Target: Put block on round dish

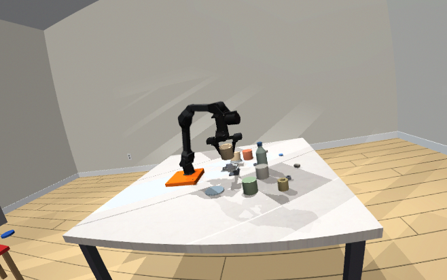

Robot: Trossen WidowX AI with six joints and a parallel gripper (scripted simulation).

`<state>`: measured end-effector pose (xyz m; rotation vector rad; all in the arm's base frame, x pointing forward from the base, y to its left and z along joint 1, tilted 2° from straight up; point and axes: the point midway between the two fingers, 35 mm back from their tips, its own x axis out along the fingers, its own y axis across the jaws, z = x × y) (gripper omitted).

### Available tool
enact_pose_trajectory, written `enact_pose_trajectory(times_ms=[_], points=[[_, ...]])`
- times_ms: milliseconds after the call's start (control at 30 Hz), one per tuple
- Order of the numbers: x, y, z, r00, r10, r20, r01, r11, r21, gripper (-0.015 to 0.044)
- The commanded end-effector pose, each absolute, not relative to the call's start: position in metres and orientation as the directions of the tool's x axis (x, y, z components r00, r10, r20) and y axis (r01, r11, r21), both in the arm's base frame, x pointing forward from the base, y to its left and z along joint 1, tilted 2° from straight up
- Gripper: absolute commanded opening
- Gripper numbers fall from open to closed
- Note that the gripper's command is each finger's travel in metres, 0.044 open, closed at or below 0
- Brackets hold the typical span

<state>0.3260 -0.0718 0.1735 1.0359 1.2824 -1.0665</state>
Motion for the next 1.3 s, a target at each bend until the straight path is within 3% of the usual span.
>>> enact_pose_trajectory(times_ms=[0,1267], points=[[0.3253,-0.072,0.1798,0.005,-0.031,-1.0,0.979,0.202,-0.001,0.0],[0.3247,-0.0714,0.18,0.002,-0.025,-1.0,0.978,0.207,-0.003,0.0]])
